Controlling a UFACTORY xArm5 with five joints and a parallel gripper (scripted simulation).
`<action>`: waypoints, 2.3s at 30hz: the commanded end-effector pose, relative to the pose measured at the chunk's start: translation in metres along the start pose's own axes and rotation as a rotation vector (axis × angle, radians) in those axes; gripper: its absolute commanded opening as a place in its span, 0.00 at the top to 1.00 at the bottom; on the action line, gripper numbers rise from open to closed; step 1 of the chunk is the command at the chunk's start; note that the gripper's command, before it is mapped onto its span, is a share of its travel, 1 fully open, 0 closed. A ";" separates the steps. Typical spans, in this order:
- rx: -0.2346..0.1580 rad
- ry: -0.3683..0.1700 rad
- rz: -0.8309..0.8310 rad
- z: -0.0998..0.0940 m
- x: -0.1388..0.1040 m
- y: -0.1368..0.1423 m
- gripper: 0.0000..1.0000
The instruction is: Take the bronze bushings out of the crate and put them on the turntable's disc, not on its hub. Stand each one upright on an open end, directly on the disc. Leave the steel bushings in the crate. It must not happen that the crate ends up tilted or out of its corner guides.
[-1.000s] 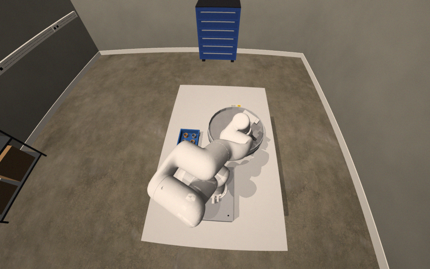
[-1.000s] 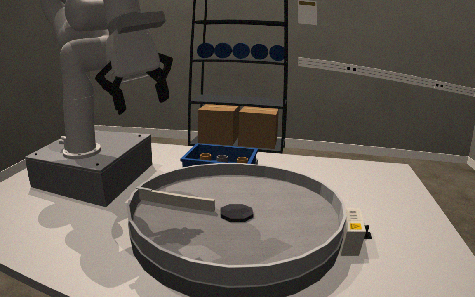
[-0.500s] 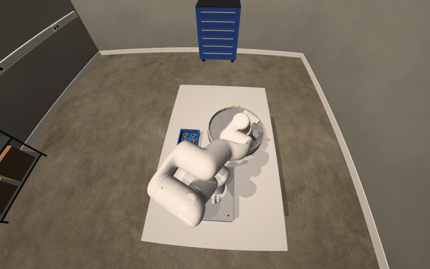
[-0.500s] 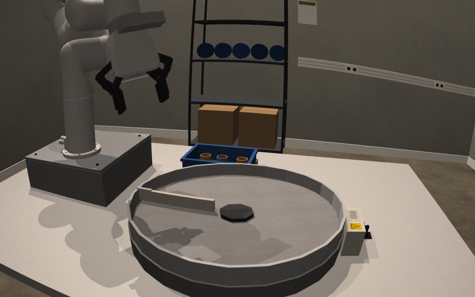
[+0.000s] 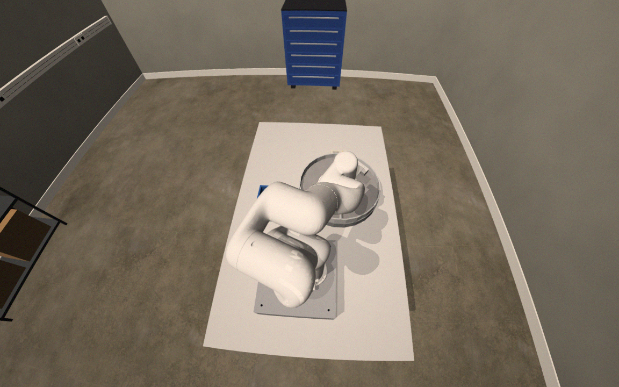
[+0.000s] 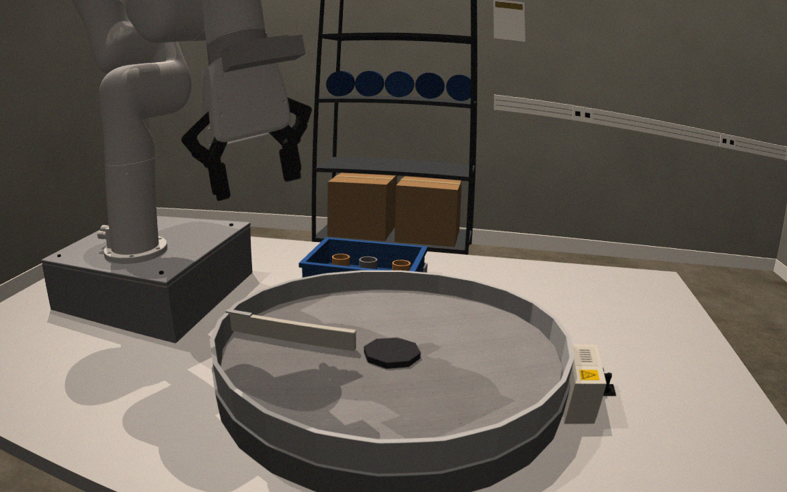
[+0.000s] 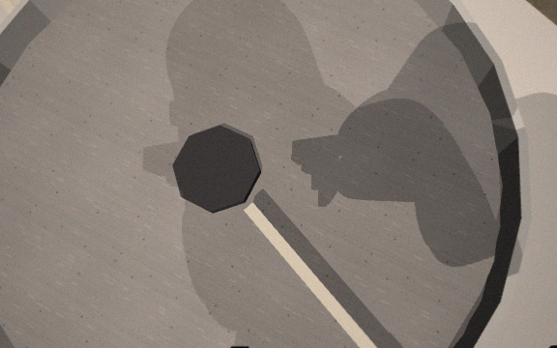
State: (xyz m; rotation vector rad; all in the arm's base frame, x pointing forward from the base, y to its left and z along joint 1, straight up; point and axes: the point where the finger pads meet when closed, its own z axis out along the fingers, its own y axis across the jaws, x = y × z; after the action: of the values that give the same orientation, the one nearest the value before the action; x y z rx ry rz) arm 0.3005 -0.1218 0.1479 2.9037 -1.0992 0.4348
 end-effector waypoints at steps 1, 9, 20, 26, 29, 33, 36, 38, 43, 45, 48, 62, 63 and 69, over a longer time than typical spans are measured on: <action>-0.043 -0.140 0.039 0.019 -0.004 -0.022 0.00; -0.095 -0.247 0.067 0.037 -0.014 -0.039 0.00; -0.101 -0.258 0.070 0.039 -0.015 -0.041 0.00; -0.101 -0.258 0.070 0.039 -0.015 -0.041 0.00; -0.101 -0.258 0.070 0.039 -0.015 -0.041 0.00; -0.101 -0.258 0.070 0.039 -0.015 -0.041 0.87; -0.101 -0.258 0.070 0.039 -0.015 -0.041 0.87; -0.101 -0.258 0.070 0.039 -0.015 -0.041 0.87; -0.101 -0.258 0.070 0.039 -0.015 -0.041 0.87; -0.101 -0.258 0.070 0.039 -0.015 -0.041 0.87; -0.101 -0.258 0.070 0.039 -0.015 -0.041 0.87; -0.101 -0.258 0.070 0.039 -0.015 -0.041 0.87; -0.101 -0.258 0.070 0.039 -0.015 -0.041 0.87; -0.101 -0.258 0.070 0.039 -0.015 -0.041 0.86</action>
State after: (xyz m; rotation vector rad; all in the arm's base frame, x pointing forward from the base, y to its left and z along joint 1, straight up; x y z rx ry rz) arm 0.3251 -0.0846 0.1093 2.8967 -1.2152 -0.0032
